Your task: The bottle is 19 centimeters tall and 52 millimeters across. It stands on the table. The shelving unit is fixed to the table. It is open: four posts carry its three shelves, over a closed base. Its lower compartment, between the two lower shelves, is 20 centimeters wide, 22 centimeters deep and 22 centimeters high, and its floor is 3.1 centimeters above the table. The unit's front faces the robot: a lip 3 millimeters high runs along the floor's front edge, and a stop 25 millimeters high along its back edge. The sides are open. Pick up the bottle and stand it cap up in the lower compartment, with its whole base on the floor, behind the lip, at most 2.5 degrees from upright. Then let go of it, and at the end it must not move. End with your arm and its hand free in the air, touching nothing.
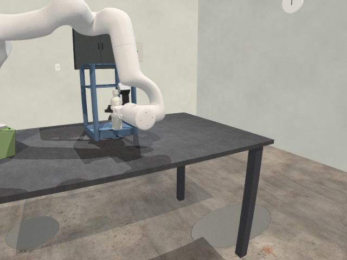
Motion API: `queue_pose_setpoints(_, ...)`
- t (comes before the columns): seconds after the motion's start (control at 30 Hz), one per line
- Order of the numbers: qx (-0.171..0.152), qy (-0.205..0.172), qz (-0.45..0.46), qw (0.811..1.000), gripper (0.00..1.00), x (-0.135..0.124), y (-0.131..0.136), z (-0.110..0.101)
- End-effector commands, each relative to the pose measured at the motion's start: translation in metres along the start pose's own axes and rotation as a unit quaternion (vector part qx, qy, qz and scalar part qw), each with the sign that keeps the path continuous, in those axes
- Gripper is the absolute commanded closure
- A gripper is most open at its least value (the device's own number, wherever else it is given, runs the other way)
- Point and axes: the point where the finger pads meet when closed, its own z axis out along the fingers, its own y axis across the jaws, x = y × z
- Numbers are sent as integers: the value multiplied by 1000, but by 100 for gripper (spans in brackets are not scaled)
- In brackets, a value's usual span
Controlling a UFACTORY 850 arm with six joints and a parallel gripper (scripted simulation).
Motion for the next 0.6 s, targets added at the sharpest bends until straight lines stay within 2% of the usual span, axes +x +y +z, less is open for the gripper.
queue_pose_setpoints(0.0, 0, 0, -1, 1000, 100, 1, 1, 13)
queue_pose_setpoints(0.3, 0, 0, -1, 1000, 100, 1, 1, 40)
queue_pose_setpoints(0.57, 0, 0, -1, 1000, 100, 1, 1, 54)
